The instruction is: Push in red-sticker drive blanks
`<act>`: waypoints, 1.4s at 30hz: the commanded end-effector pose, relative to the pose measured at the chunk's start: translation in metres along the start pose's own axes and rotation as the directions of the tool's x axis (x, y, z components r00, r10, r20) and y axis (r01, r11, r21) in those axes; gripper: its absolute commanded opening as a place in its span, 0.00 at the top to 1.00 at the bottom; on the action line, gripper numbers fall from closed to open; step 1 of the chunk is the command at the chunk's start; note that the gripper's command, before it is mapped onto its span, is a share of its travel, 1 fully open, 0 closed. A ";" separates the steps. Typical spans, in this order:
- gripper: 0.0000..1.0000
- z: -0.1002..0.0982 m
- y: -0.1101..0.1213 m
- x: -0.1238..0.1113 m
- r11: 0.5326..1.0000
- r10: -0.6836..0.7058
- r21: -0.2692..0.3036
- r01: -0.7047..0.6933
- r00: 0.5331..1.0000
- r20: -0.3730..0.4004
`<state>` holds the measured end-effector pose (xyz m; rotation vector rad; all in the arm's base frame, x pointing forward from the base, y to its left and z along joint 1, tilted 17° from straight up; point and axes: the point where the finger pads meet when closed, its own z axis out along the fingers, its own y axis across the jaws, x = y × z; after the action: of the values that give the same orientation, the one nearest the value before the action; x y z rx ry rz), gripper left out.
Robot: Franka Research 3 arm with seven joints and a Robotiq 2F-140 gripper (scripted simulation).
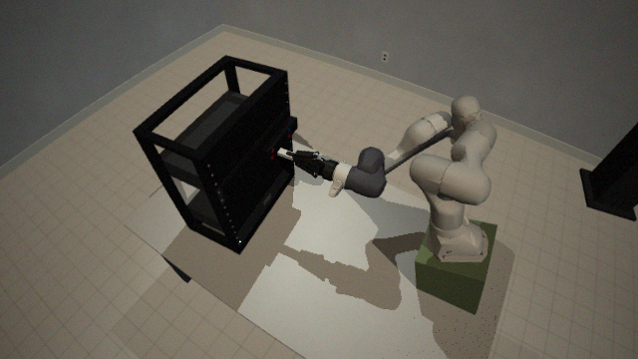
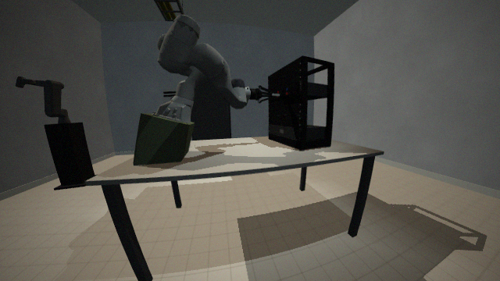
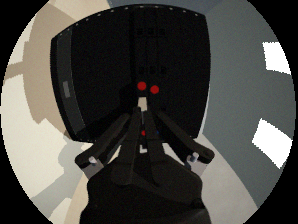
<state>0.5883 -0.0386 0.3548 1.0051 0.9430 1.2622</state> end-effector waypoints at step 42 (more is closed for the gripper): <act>1.00 0.011 0.000 0.000 1.000 -0.003 0.000 0.003 1.000 0.001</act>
<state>0.5977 -0.0380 0.3575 1.0045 0.9443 1.2638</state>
